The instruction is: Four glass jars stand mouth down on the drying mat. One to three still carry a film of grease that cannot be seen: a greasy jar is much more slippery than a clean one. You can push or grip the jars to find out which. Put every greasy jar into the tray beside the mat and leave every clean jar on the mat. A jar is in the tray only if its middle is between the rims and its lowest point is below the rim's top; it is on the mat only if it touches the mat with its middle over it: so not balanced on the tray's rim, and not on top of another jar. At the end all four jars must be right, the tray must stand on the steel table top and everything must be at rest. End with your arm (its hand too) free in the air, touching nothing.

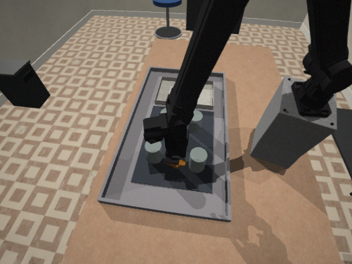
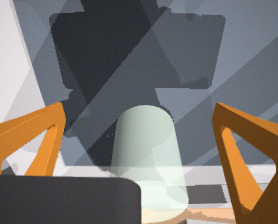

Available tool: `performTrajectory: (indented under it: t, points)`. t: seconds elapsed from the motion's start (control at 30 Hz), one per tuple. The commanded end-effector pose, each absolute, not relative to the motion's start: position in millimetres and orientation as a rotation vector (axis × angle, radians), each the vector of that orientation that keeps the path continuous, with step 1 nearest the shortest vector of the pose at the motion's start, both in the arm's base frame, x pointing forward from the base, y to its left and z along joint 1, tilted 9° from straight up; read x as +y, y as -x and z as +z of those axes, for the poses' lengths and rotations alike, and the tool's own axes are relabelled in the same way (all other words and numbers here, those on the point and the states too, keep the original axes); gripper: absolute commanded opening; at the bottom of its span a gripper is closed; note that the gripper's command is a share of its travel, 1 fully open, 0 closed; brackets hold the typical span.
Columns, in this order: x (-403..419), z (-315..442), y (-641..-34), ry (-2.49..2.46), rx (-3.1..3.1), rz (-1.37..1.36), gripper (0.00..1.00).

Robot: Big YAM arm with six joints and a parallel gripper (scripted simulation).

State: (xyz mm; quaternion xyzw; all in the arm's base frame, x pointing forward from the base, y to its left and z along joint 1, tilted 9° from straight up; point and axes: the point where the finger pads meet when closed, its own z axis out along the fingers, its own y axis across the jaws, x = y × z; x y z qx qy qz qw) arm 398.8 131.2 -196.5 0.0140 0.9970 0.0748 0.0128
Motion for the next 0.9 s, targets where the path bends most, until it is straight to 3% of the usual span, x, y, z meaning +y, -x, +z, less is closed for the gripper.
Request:
performTrajectory:
  t: [0.0, 0.3, 0.4, 0.7, 0.87]
  points:
    - [129, -182, -408, -0.038, 3.088, 0.235, 1.00]
    - [119, -114, -405, -0.038, 3.088, 0.235, 1.00]
    - [119, -114, -405, -0.038, 3.088, 0.235, 1.00]
    - [121, -117, -332, -0.038, 3.088, 0.235, 1.00]
    - [124, -142, -333, -0.038, 3.088, 0.235, 1.00]
